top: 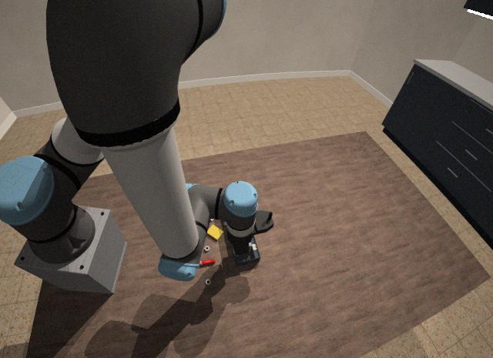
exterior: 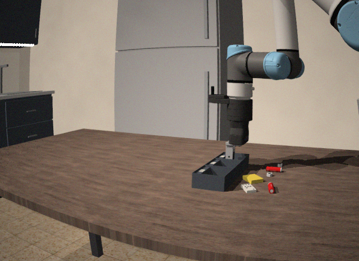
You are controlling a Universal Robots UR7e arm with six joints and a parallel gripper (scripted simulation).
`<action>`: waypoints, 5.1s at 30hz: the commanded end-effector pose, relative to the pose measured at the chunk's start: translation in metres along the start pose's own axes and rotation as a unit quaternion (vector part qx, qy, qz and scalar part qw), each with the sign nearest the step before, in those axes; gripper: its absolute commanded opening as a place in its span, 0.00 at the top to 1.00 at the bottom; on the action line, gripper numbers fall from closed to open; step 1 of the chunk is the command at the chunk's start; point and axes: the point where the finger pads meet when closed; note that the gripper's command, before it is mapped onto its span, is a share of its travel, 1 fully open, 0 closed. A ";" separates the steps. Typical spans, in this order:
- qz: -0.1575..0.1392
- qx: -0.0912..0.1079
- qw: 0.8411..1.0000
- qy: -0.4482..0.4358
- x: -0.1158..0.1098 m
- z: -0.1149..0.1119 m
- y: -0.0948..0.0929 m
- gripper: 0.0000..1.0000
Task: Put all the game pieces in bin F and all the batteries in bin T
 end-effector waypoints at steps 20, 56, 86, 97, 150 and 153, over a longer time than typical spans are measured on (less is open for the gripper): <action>0.001 0.000 1.000 0.000 0.000 0.000 0.011 0.69; 0.001 0.000 1.000 0.000 0.006 -0.024 0.053 0.69; 0.001 0.000 1.000 0.000 0.018 -0.082 0.037 0.69; 0.001 0.000 1.000 0.000 0.018 -0.082 0.007 0.69; 0.001 0.000 1.000 0.000 0.018 -0.082 0.000 0.69; 0.001 0.000 1.000 0.000 0.018 -0.082 0.002 0.69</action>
Point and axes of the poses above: the point where the finger pads meet when closed, its own y axis back along the fingers, its own z axis across the jaws, x = y × z, and after that the axes turned 12 degrees about y, right-handed
